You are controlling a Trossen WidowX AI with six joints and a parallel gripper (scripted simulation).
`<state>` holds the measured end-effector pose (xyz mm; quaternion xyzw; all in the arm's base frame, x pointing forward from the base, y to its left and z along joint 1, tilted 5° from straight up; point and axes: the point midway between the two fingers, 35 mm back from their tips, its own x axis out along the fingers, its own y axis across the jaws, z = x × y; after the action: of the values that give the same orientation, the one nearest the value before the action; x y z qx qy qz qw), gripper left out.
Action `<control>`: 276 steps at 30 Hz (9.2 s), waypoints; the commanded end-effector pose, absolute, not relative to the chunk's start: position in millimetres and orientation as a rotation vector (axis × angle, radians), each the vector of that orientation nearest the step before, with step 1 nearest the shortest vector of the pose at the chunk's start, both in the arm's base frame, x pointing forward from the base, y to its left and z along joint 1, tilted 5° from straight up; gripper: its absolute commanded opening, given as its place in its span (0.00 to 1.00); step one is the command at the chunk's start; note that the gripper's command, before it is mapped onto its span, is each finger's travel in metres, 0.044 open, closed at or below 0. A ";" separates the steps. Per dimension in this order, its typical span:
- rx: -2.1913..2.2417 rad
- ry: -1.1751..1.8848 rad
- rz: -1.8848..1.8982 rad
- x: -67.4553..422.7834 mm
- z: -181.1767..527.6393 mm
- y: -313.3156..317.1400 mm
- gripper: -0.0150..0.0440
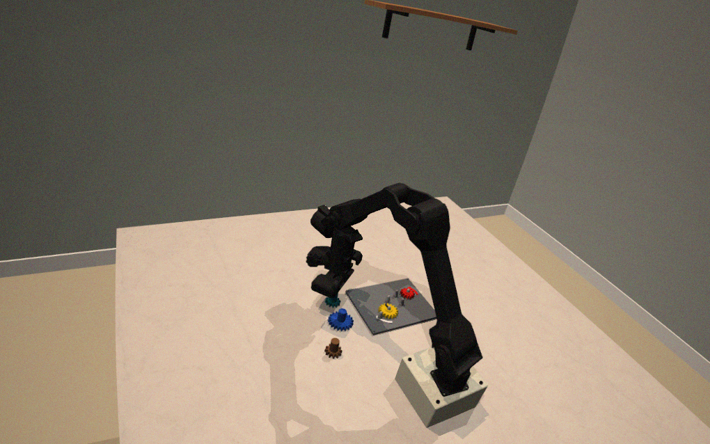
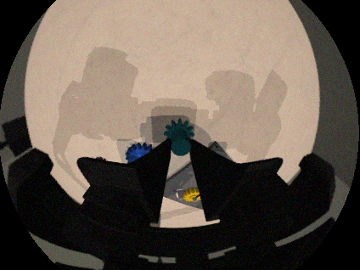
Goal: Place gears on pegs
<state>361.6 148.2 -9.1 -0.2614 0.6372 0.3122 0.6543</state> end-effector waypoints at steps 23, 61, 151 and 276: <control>-0.587 1.444 0.709 370.5 30.5 149.2 0.25; -0.589 1.444 0.710 370.6 126.0 142.5 0.25; -0.603 1.454 0.698 353.4 35.6 -41.5 0.25; -0.926 1.296 1.063 195.1 38.7 193.4 1.00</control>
<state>198.5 193.7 43.3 -0.3993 0.5518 0.4558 0.5730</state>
